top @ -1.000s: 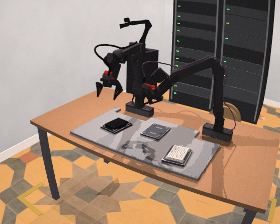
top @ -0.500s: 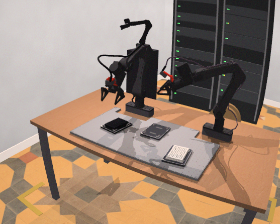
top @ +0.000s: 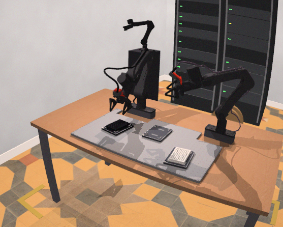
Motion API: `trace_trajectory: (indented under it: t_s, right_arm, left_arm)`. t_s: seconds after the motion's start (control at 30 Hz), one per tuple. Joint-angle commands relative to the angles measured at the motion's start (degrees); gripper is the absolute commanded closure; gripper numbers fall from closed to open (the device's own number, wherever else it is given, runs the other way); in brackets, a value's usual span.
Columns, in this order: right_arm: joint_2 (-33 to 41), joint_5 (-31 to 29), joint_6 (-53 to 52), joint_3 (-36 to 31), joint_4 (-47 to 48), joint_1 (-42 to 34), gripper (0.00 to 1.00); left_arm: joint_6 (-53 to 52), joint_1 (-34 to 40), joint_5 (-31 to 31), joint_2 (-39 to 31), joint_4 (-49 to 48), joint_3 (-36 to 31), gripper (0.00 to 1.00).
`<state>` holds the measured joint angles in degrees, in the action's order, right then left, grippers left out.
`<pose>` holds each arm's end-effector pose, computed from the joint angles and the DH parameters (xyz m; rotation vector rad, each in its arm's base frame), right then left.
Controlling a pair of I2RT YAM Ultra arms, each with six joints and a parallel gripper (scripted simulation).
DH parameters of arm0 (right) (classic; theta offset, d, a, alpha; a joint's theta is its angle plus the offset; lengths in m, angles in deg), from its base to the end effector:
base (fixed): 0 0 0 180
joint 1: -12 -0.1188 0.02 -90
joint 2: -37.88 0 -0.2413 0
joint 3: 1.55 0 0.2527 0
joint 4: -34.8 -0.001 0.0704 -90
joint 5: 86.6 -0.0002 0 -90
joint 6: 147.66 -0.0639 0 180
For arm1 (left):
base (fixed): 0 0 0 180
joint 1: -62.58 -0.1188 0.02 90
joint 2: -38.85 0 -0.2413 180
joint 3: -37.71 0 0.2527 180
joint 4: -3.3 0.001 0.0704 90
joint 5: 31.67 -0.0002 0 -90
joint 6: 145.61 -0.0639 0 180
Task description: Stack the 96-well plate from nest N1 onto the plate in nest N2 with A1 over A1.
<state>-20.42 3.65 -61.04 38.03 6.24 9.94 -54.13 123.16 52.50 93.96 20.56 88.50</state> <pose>0.2233 0.0093 0.1442 0.0256 2.3964 0.0497 0.1222 -0.2278 0.2482 1.0641 1.7342 -0.8014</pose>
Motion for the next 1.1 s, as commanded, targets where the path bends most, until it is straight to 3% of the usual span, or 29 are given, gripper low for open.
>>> trace_trajectory:
  t_s: [0.0, 0.4, 0.63, 0.7, 1.07]
  right_arm:
    - [2.9, 0.5, -1.4, -2.5, 4.3, -0.8, 0.0]
    - [3.8, 0.2, -1.5, -4.3, 3.5, -0.4, 0.0]
    - [-2.0, -1.0, -3.3, 2.7, -11.0, -1.1, 0.0]
    - [-2.0, -1.0, -3.3, 2.7, -11.0, -1.1, 0.0]
    - [-26.4, -0.3, -5.9, 27.5, -35.9, -1.5, 0.0]
  left_arm:
    - [1.0, 0.0, 0.6, -1.9, -1.4, -0.2, 0.0]
    - [1.0, 0.1, 0.5, -1.8, -1.5, -0.2, 0.0]
    - [1.0, 0.1, 0.2, -1.3, -1.4, 0.2, 0.0]
    - [1.0, 0.1, 0.2, -1.3, -1.4, 0.2, 0.0]
    - [1.0, 0.1, 0.2, -1.3, -1.4, 0.2, 0.0]
